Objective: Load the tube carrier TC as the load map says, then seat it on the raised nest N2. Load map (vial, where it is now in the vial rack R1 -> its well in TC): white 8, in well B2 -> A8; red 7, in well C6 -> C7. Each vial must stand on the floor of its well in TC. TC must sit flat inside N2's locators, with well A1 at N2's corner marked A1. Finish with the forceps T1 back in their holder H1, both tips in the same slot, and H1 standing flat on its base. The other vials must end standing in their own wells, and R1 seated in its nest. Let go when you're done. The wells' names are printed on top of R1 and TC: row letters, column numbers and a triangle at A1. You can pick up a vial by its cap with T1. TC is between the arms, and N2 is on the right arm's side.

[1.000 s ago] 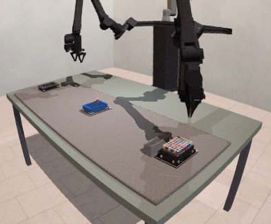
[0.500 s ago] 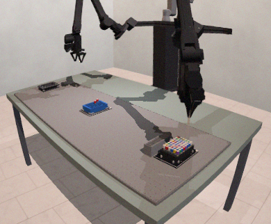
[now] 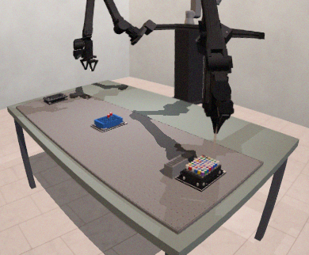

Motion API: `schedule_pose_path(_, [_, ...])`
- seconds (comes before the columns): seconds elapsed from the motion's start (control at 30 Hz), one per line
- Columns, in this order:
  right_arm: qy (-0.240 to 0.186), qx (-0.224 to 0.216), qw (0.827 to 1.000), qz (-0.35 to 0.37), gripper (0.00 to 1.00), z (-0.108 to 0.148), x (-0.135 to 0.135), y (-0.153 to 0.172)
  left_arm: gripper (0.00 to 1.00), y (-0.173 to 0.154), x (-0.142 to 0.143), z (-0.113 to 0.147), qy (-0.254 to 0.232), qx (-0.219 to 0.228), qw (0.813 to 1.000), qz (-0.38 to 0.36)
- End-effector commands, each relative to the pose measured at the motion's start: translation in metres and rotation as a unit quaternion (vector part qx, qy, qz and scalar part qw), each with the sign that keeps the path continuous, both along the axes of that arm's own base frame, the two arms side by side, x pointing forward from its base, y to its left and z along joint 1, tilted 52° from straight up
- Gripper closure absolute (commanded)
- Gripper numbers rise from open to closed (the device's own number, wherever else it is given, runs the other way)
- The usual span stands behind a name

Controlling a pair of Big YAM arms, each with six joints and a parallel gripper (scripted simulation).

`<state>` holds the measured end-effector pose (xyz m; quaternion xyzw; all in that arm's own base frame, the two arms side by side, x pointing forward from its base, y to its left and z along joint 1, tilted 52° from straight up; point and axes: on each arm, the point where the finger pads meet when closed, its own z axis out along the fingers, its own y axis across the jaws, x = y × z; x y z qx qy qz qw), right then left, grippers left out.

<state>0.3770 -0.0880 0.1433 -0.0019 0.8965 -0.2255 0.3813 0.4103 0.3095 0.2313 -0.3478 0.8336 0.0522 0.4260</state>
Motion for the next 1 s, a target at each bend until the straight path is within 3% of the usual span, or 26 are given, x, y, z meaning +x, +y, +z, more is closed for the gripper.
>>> schedule_pose_path(0.0, [0.000, -0.005, 1.000, 0.006, 0.00, 0.004, 0.002, 0.001, 0.93, 0.004, 0.000, -0.008, 0.010, -0.006, 1.000, -0.001])
schedule_pose_path(0.73, [0.000, -0.005, 1.000, 0.006, 0.00, 0.004, 0.002, 0.001, 0.93, 0.008, -0.003, -0.008, 0.015, -0.006, 1.000, 0.005])
schedule_pose_path(0.97, [0.000, -0.005, 1.000, 0.006, 0.00, 0.004, 0.002, 0.001, 0.93, 0.013, 0.004, 0.003, -0.001, 0.006, 1.000, 0.004])
